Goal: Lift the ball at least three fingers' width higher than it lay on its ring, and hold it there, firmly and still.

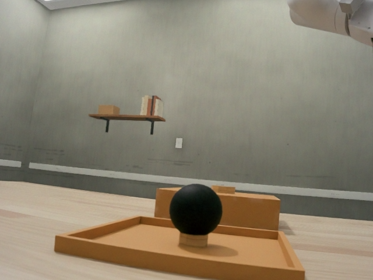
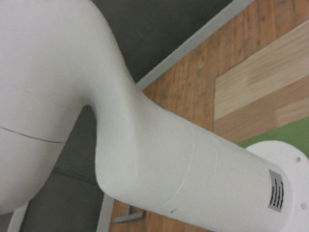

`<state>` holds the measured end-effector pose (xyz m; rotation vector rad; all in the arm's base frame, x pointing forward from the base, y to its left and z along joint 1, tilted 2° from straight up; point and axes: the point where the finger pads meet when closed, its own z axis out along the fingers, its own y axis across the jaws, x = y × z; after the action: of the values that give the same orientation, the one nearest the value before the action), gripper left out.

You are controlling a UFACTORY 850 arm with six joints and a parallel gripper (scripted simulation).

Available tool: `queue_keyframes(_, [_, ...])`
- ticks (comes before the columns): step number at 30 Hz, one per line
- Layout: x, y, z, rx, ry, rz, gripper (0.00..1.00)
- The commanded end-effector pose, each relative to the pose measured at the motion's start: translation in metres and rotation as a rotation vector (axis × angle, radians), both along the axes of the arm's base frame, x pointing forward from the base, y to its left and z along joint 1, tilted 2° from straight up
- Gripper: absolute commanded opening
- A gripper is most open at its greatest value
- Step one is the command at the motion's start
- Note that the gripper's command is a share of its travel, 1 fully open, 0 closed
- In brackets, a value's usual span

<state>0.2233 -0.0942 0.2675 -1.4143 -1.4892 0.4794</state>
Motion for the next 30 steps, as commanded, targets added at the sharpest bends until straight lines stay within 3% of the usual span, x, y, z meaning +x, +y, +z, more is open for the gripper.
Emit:
queue_keyframes(1, [0.001, 0.0, 0.0, -0.001, -0.001, 0.0, 1.0])
queue_keyframes(22, [0.002, 0.0, 0.0, -0.01, -0.003, -0.002, 1.0])
queue_keyframes(30, [0.021, -0.001, -0.009, -0.135, -0.028, -0.036, 1.0])
